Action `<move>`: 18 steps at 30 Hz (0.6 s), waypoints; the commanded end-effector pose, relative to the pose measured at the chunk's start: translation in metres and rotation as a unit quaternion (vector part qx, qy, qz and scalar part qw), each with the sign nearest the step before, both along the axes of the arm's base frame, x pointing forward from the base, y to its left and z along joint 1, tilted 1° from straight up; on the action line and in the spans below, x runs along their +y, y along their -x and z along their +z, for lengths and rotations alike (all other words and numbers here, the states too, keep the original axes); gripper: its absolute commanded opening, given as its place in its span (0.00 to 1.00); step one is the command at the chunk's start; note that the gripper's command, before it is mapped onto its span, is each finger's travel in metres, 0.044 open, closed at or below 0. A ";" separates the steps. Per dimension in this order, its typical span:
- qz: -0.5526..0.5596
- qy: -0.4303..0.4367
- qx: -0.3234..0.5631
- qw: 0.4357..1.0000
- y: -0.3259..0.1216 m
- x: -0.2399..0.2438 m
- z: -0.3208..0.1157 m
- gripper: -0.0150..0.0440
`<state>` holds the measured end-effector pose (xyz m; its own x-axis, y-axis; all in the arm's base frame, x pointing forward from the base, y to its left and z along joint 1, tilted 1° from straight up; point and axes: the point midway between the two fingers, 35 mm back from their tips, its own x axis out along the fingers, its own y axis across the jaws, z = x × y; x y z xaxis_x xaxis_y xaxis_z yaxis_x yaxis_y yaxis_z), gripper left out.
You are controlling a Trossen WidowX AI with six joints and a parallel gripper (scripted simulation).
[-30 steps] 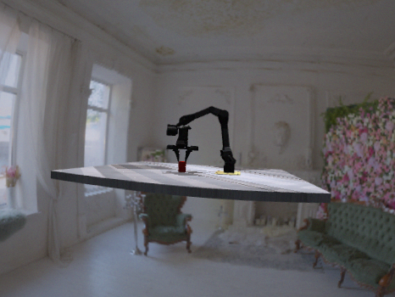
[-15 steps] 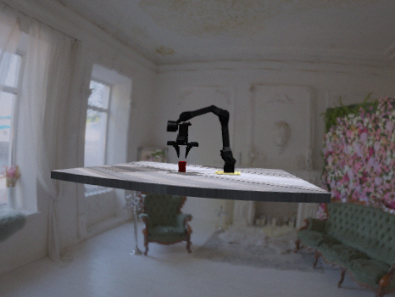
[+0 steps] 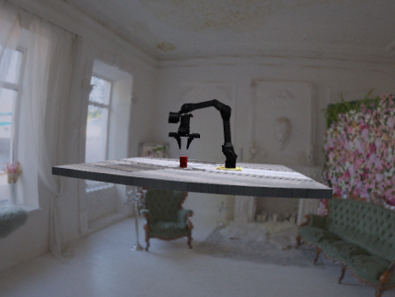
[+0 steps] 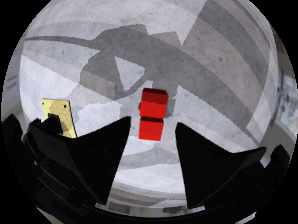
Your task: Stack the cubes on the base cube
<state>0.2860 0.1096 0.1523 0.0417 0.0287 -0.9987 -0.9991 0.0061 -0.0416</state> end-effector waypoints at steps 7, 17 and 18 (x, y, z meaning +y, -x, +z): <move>0.000 0.000 -0.001 1.000 0.000 0.000 0.010 0.82; 0.000 -0.002 0.001 1.000 0.013 0.031 0.013 0.93; 0.000 -0.002 0.001 1.000 0.019 0.043 0.013 0.93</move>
